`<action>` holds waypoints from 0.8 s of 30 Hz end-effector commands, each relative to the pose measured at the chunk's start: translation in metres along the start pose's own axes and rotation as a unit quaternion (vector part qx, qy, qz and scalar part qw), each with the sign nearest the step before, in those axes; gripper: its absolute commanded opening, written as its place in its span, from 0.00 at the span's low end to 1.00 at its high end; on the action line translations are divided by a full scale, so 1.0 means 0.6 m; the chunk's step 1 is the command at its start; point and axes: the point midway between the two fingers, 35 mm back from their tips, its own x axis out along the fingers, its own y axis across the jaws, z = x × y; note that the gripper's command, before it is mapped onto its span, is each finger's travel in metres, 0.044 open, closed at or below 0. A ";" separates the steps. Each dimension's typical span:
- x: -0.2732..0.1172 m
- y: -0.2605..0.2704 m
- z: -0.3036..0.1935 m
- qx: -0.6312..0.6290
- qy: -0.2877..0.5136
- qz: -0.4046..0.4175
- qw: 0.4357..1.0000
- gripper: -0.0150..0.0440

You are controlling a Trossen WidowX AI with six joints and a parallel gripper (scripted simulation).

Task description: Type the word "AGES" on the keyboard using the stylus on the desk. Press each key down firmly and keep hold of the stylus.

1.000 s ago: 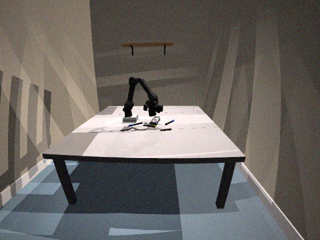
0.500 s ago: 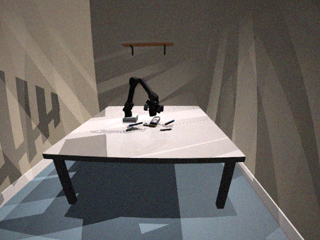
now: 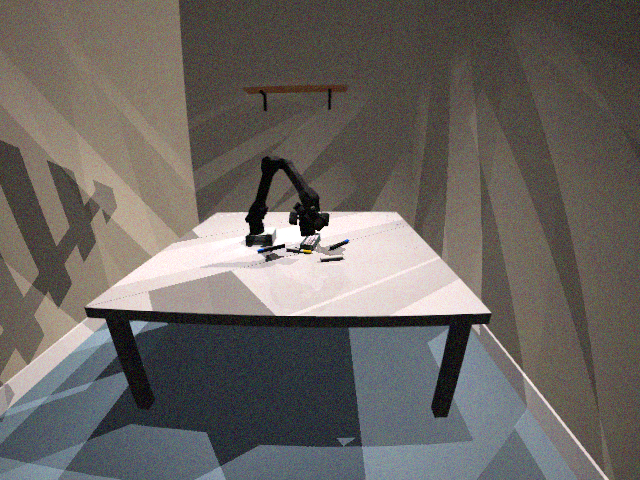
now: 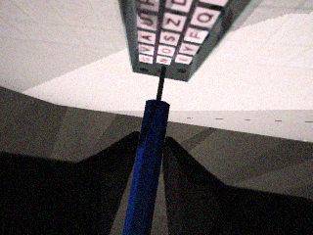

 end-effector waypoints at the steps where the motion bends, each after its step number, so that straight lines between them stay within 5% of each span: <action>1: 0.005 -0.002 0.009 -0.001 0.000 -0.002 1.000 0.25; 4: 0.005 -0.002 0.009 -0.001 0.000 -0.002 1.000 0.25; 7: 0.006 -0.001 0.013 -0.001 0.000 -0.002 1.000 0.39; 24: 0.012 -0.001 0.023 -0.001 0.000 -0.002 1.000 0.39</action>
